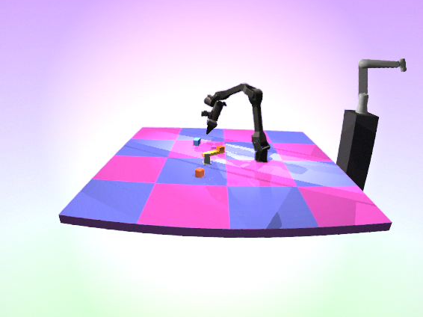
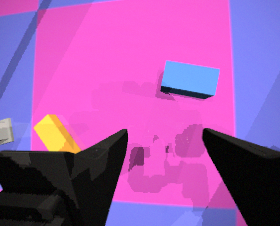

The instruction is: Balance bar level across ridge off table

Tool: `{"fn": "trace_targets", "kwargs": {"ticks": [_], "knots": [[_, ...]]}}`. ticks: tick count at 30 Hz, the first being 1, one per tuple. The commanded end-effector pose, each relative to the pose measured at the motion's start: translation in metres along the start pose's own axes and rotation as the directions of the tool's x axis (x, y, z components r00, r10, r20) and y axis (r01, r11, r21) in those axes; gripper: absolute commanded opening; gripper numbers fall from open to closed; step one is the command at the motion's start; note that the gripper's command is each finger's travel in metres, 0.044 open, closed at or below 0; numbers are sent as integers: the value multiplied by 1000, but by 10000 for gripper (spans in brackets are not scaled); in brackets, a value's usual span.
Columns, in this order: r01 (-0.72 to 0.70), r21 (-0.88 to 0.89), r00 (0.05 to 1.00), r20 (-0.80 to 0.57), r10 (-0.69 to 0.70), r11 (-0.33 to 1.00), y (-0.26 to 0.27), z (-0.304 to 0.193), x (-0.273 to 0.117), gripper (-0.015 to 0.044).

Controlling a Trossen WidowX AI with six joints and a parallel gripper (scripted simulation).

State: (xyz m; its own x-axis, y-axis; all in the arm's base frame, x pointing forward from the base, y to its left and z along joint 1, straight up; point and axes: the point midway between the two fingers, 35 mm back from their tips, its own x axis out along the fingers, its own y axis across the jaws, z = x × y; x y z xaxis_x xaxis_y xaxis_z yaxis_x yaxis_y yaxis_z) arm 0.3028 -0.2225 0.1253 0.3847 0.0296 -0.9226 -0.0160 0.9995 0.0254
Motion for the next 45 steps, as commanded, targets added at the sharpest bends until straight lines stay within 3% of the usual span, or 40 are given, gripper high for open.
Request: {"fn": "trace_targets", "kwargs": {"ticks": [1,29,36,45], "knots": [[-21,-80,998,-56,16,997,22,1,2,315],[-194,-569,936,-351,-23,799,148,-12,-13,315],[-205,-591,931,-364,-31,780,153,-14,-15,315],[-205,-591,931,-364,-31,780,152,-30,29,315]]}}
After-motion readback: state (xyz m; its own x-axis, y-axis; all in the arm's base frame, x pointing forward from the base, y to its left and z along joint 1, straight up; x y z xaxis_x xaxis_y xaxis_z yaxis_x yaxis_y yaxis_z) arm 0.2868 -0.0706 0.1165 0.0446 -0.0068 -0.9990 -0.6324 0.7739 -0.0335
